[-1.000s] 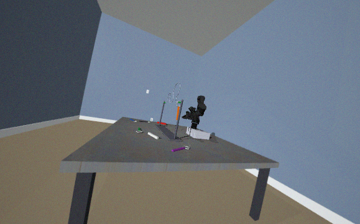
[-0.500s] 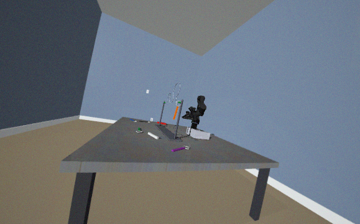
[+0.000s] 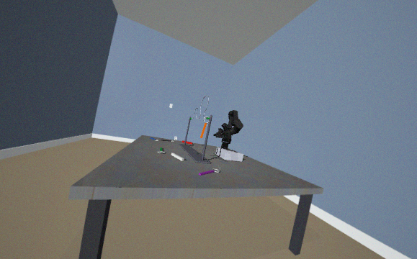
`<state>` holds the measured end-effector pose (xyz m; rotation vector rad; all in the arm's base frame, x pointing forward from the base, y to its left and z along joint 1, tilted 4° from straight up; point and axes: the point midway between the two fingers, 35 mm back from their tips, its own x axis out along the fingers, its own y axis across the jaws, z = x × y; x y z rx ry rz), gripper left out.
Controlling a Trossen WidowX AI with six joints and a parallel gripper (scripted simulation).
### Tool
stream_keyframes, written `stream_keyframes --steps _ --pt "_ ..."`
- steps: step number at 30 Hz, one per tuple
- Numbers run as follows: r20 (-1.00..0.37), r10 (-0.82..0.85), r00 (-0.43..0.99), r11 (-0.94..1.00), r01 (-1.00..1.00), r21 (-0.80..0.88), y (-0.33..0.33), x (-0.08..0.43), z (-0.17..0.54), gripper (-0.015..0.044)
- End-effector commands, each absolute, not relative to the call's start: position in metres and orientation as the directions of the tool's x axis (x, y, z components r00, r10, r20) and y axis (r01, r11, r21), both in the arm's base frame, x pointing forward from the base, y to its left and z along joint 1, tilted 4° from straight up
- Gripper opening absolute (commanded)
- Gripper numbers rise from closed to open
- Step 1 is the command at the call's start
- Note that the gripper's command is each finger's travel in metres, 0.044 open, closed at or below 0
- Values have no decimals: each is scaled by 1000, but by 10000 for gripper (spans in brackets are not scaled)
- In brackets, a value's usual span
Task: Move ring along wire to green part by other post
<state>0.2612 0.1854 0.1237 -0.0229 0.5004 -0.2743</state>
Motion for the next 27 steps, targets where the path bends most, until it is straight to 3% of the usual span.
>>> stream_keyframes --steps 1,4,27 --pt "-458 -255 852 965 254 -65 190 245 140 370" --pt "-458 -255 852 965 254 -65 190 245 140 440" --pt "-458 -255 852 965 254 -65 190 245 140 440"
